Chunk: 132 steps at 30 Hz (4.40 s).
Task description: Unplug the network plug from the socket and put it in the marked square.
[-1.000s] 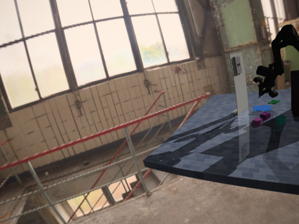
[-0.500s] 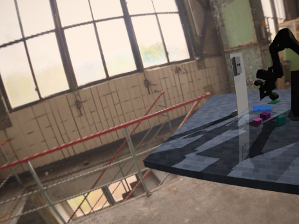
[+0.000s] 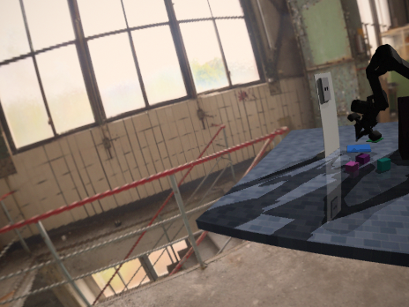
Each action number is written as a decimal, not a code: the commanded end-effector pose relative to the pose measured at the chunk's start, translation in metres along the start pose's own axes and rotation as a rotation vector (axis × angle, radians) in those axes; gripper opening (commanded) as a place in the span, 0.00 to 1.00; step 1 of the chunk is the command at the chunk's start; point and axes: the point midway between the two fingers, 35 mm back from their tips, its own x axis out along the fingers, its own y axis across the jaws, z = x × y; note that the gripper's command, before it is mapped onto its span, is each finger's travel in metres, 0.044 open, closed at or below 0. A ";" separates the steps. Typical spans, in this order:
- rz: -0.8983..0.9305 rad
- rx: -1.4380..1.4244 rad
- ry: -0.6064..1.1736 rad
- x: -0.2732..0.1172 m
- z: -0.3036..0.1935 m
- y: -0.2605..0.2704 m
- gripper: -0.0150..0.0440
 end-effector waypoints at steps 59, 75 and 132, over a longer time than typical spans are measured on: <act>-0.002 0.002 -0.001 0.017 0.001 -0.021 0.52; 0.000 0.003 -0.002 0.001 0.001 -0.020 0.52; 0.003 0.000 -0.006 -0.055 0.000 0.020 0.52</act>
